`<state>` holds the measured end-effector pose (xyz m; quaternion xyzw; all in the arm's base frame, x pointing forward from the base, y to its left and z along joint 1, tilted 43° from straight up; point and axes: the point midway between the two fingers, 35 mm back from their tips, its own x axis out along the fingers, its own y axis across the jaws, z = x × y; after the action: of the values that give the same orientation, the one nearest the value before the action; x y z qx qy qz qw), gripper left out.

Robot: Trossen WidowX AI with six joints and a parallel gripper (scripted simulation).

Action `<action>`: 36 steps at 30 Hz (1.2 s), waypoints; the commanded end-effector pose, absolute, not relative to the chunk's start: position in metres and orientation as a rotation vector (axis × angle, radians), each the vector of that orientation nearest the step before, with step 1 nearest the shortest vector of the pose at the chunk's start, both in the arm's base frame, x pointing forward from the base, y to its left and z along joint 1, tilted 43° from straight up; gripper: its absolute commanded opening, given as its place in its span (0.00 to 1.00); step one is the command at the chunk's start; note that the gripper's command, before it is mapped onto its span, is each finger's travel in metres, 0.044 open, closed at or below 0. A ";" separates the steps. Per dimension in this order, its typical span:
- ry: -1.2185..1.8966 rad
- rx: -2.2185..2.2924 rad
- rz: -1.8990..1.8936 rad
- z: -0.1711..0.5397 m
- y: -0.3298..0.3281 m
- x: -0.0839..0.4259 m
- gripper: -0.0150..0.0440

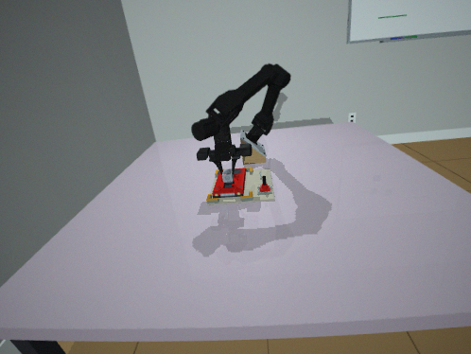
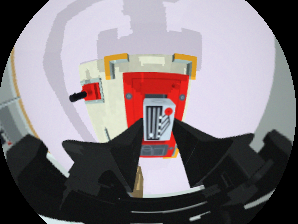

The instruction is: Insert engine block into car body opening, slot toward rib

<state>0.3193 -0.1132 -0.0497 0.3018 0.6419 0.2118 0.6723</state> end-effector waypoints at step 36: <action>1.420 0.610 0.532 -0.053 -0.112 0.320 0.52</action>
<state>0.3200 -0.1128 -0.0512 0.2972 0.6404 0.2152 0.6747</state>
